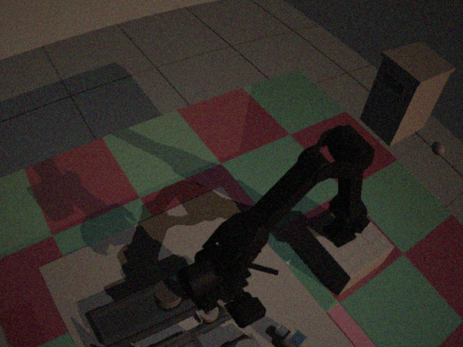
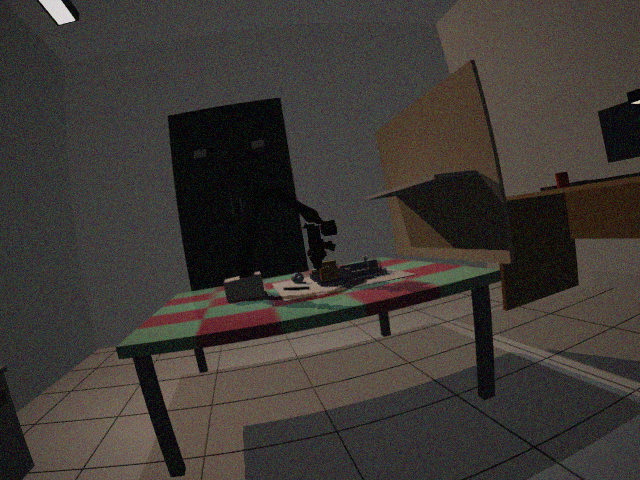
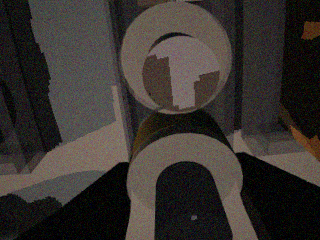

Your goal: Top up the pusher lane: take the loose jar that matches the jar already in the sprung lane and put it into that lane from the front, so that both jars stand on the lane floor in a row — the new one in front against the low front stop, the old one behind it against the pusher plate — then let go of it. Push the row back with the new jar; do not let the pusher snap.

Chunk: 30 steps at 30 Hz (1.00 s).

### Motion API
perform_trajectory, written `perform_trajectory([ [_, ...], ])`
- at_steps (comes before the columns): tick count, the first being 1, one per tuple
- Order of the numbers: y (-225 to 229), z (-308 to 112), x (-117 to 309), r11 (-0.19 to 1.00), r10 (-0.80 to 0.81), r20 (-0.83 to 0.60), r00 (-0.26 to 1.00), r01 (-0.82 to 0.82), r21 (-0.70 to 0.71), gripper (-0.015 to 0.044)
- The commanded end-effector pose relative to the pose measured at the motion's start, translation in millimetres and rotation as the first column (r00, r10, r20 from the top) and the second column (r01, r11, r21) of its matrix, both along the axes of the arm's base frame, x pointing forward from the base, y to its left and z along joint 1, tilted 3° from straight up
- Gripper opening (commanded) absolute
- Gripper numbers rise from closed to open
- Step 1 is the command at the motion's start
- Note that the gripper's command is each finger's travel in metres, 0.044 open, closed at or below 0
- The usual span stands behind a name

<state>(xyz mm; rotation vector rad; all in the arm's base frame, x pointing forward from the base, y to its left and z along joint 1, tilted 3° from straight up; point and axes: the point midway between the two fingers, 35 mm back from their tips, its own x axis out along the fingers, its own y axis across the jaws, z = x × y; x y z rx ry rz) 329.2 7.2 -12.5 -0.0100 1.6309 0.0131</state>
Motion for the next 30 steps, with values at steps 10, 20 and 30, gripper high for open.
perform_trajectory([
  [10, -0.3, 5.3, 14.9, 1.0, 0.004, 0.033, 0.999, -0.004, -0.003, 0.0],
  [20, -0.3, 5.9, 18.4, 1.0, 0.004, 0.033, 0.999, -0.004, -0.003, 0.0],
  [30, -0.2, 5.5, 19.1, 1.0, 0.004, 0.033, 0.999, -0.004, -0.003, 0.0],
])
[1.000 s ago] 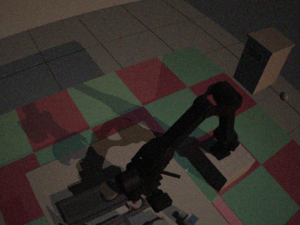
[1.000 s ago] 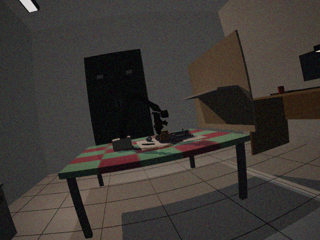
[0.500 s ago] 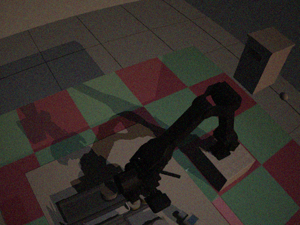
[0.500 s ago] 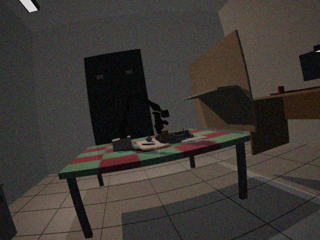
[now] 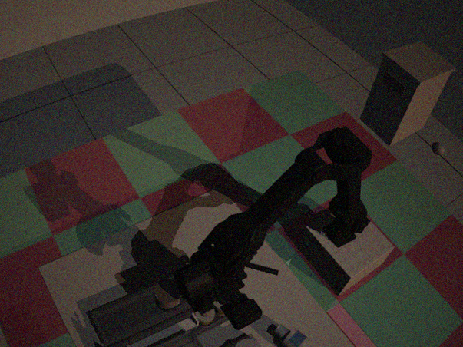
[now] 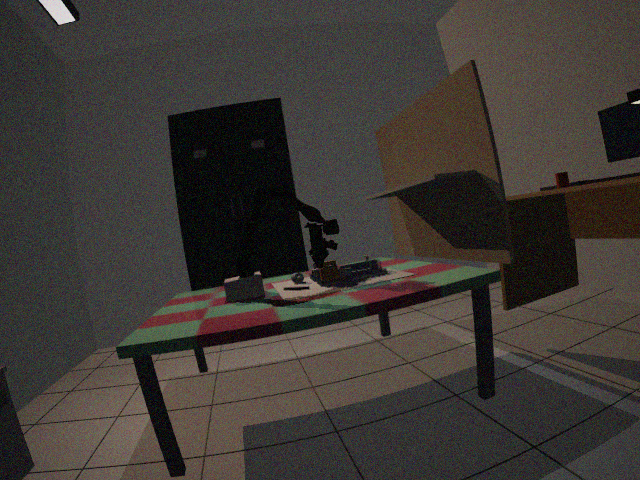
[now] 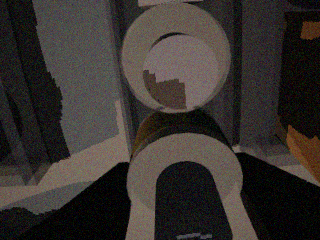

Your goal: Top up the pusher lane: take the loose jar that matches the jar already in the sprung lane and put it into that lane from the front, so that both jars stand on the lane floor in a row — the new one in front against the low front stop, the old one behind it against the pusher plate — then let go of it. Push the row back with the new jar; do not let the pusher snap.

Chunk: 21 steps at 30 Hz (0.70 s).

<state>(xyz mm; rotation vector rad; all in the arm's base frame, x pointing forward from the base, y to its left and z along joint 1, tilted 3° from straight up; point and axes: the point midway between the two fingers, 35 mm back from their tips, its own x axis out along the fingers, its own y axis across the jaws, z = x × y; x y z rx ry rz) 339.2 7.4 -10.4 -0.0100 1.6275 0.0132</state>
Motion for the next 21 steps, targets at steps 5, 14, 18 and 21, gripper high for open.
perform_trajectory([
  [5, -0.4, 3.4, 9.1, 1.0, 0.004, 0.03, 1.0, -0.004, -0.003, 0.0],
  [14, -0.4, 2.4, 9.1, 1.0, 0.004, 0.03, 1.0, -0.004, -0.003, 0.0],
  [18, -0.4, 1.6, 9.1, 1.0, 0.004, 0.03, 1.0, -0.004, -0.003, 0.0],
  [21, -0.4, 1.6, 9.1, 1.0, 0.004, 0.03, 1.0, -0.004, -0.003, 0.0],
])
